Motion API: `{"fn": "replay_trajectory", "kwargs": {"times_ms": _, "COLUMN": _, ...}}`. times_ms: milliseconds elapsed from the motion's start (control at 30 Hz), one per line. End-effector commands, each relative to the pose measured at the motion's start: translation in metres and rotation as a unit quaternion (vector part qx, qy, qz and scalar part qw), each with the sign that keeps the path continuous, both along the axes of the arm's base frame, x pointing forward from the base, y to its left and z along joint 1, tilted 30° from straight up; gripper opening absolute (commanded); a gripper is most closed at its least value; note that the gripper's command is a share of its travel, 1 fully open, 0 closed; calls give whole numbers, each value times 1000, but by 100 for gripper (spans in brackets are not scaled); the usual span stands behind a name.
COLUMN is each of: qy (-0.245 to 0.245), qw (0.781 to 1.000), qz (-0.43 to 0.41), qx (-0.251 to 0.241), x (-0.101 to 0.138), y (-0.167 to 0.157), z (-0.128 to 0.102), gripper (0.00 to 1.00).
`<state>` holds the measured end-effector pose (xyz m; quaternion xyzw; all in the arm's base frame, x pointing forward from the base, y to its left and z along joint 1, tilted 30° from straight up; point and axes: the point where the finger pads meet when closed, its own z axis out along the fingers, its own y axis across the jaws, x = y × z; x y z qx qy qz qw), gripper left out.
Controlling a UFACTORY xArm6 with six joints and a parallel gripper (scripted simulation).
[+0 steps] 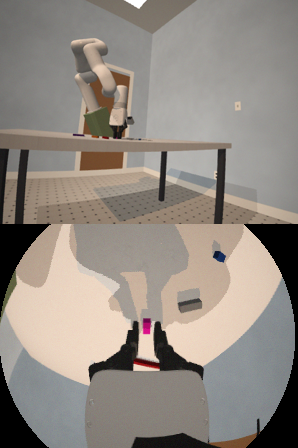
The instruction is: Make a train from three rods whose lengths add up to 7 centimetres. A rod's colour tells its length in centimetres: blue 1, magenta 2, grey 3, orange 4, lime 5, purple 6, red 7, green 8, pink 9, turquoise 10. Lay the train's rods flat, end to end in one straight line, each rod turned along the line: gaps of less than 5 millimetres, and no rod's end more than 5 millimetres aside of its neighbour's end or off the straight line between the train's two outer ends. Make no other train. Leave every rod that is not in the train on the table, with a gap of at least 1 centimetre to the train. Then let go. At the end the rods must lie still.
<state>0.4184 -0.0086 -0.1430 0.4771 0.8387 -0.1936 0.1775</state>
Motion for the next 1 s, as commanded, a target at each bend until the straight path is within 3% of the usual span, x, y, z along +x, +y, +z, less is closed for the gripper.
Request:
{"fn": "replay_trajectory", "kwargs": {"times_ms": 0, "qy": -1, "qw": 1000, "qz": 1, "qx": 0, "x": 1, "y": 1, "z": 1, "gripper": 24}}
{"fn": "replay_trajectory", "kwargs": {"times_ms": 800, "qy": -1, "qw": 1000, "qz": 1, "qx": 0, "x": 1, "y": 1, "z": 1, "gripper": 24}}
{"fn": "replay_trajectory", "kwargs": {"times_ms": 833, "qy": -1, "qw": 1000, "qz": 1, "qx": 0, "x": 1, "y": 1, "z": 1, "gripper": 4}}
{"fn": "replay_trajectory", "kwargs": {"times_ms": 967, "qy": -1, "qw": 1000, "qz": 1, "qx": 0, "x": 1, "y": 1, "z": 1, "gripper": 4}}
